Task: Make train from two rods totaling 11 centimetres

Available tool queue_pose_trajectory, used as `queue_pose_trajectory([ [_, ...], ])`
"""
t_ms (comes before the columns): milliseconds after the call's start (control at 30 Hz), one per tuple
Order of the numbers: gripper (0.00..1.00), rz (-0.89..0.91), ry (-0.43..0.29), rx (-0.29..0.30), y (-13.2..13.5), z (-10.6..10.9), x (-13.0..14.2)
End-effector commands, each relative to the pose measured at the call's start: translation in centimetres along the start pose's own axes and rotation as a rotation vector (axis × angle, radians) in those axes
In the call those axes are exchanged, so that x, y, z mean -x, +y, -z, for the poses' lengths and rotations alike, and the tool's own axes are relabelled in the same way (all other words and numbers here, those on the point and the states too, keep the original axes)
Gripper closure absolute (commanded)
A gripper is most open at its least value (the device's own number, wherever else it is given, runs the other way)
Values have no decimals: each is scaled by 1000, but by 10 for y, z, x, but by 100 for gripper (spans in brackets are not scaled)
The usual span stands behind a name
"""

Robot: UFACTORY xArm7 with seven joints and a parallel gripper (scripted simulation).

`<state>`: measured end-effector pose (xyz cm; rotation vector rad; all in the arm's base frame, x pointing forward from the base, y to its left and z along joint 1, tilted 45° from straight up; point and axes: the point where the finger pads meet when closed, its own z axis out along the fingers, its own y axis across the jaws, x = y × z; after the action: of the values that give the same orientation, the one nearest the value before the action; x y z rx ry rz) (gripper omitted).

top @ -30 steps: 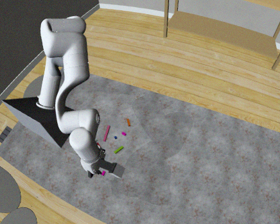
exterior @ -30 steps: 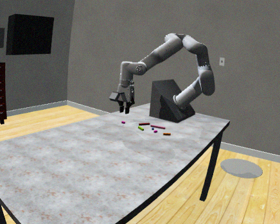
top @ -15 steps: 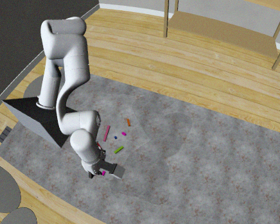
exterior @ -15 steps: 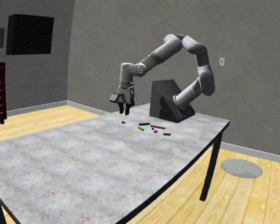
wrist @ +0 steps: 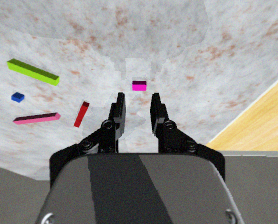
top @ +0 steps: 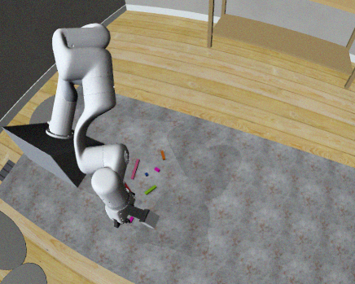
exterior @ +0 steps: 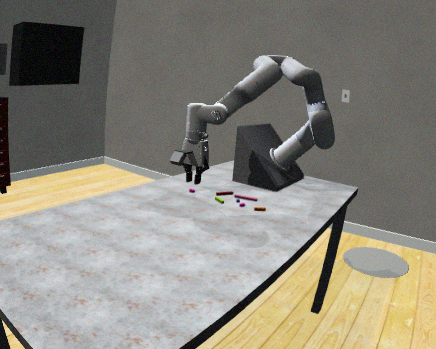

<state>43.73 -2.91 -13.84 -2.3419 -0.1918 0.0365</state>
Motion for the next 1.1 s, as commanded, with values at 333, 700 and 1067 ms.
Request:
queue_pose_trajectory([
  [333, 64, 0, 4, 4, 2, -15, -1],
  [700, 64, 0, 4, 4, 2, -21, -1],
  [1067, 64, 0, 4, 4, 2, -22, -1],
])
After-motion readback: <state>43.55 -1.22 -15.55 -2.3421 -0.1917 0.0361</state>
